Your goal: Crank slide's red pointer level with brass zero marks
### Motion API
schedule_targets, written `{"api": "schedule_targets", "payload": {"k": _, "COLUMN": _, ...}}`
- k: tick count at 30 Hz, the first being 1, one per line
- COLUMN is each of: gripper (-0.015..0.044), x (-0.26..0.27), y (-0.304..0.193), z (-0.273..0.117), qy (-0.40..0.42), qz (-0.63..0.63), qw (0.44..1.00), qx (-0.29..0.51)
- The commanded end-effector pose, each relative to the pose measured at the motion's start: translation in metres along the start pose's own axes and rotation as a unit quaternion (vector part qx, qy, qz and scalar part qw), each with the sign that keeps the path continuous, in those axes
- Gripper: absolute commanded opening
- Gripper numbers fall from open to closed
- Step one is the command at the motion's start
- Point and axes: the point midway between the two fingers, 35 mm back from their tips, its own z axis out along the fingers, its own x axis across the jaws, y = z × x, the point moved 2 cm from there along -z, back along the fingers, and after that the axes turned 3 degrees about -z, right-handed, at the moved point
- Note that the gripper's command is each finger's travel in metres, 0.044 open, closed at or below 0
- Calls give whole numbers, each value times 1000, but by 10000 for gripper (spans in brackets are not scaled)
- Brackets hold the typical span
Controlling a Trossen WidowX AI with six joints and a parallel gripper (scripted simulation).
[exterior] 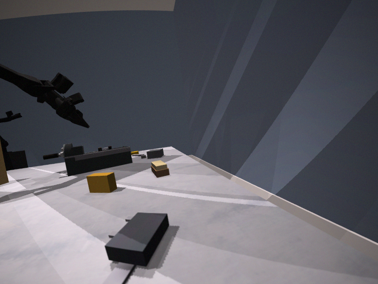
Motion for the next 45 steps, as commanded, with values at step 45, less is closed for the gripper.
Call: {"api": "schedule_targets", "payload": {"k": 45, "gripper": 440, "x": -21, "y": -22, "z": -36, "qy": 16, "qz": -17, "qw": 1000, "qx": -3}}
